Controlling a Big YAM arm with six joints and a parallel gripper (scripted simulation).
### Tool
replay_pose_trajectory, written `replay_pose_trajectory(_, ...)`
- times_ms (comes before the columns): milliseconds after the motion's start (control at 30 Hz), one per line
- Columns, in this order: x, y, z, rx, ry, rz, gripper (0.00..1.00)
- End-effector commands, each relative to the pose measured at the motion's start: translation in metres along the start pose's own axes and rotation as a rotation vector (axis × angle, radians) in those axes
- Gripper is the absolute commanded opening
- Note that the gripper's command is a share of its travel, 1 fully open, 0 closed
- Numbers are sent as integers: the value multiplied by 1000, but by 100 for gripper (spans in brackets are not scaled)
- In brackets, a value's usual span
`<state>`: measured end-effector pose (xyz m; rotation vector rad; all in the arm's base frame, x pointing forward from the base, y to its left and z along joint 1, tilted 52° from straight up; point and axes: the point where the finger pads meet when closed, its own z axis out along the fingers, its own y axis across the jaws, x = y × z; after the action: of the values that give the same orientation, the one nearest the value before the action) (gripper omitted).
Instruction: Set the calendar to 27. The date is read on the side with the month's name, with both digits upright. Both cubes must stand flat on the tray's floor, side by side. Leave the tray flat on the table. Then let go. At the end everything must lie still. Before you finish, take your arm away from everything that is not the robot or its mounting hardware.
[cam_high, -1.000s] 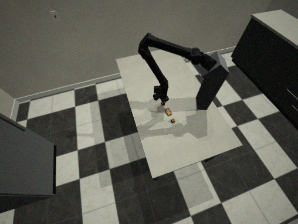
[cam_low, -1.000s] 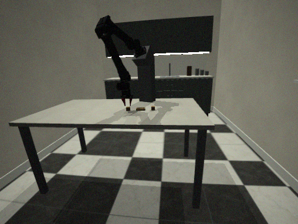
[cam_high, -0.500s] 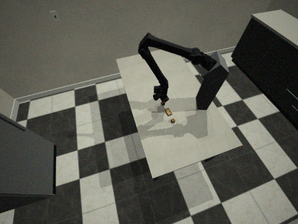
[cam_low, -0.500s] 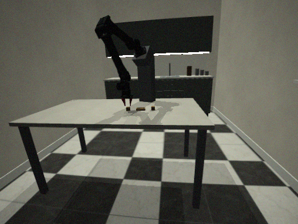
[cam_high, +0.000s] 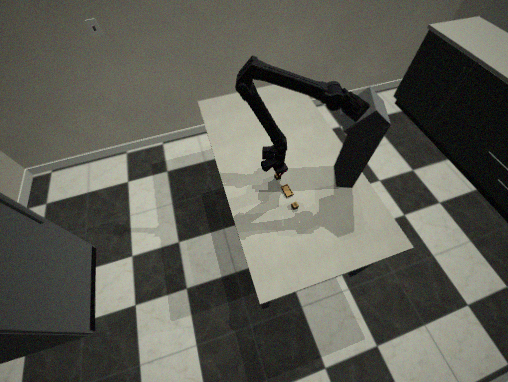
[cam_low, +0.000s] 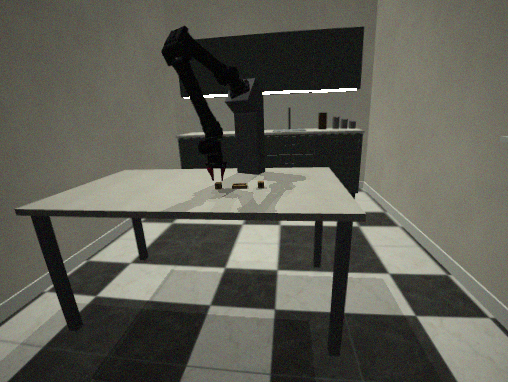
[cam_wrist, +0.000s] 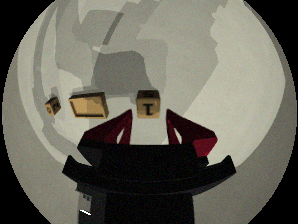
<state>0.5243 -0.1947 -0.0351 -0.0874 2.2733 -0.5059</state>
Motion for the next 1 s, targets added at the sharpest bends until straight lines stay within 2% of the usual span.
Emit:
replay_pose_trajectory(0, 22, 6, -2, -13, 30, -8, 46)
replay_pose_trajectory(967, 20, 5, 0, -11, 27, -8, 46)
